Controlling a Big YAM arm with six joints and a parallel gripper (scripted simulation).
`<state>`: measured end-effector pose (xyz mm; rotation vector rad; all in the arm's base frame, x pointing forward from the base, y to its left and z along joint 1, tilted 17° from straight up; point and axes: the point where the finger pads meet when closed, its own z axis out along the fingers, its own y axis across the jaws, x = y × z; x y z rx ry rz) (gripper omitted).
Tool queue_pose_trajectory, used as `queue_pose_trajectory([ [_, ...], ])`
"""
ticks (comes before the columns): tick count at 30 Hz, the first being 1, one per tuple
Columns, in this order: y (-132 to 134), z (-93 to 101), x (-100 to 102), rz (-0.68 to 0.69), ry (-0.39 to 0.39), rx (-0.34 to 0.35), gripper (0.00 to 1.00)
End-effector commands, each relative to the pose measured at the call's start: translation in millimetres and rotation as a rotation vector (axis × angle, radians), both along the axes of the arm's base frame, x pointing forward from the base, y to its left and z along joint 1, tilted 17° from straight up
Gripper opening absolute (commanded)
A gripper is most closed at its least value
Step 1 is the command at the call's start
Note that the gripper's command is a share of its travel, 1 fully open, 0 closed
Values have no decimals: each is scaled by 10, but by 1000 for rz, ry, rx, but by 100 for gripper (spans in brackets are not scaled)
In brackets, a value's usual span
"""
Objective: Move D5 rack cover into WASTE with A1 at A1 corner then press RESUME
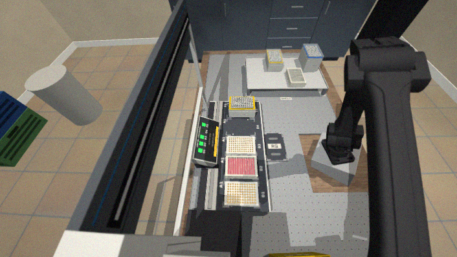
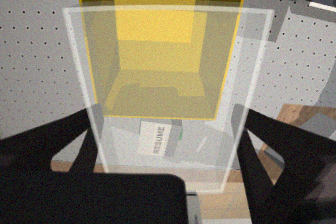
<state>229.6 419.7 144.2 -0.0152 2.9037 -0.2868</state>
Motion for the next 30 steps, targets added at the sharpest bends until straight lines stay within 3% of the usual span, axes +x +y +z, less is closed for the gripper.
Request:
queue_pose_trajectory([
  [1,253,241,88,-15,-26,60,0],
  [2,238,413,81,-15,-40,93,0],
  [30,256,358,89,-10,-37,86,0],
])
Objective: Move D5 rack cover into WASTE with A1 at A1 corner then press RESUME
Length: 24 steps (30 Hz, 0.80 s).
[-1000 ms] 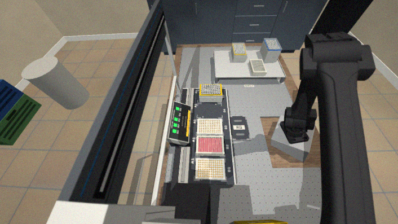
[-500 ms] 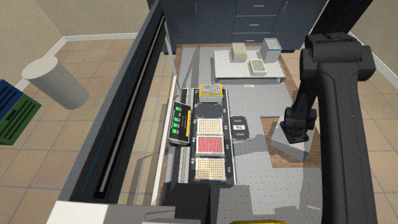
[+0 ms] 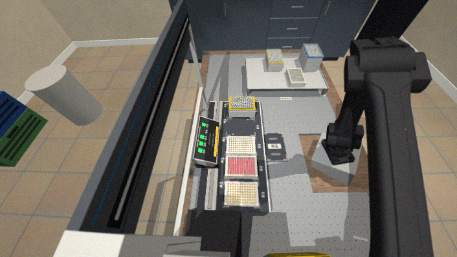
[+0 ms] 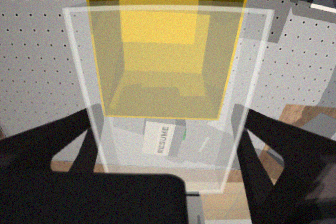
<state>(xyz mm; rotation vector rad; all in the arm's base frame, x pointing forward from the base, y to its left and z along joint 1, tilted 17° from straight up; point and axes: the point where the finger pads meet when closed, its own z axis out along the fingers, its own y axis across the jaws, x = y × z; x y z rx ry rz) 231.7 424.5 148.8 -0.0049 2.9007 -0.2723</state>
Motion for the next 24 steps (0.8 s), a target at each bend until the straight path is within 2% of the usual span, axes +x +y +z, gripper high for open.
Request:
queue_pose_trajectory([
  [1,207,311,68,-4,-32,76,0],
  [14,207,311,68,-4,-32,76,0],
  [15,241,329,-6,-16,-37,87,0],
  [24,222,331,32,-43,-41,92,0],
])
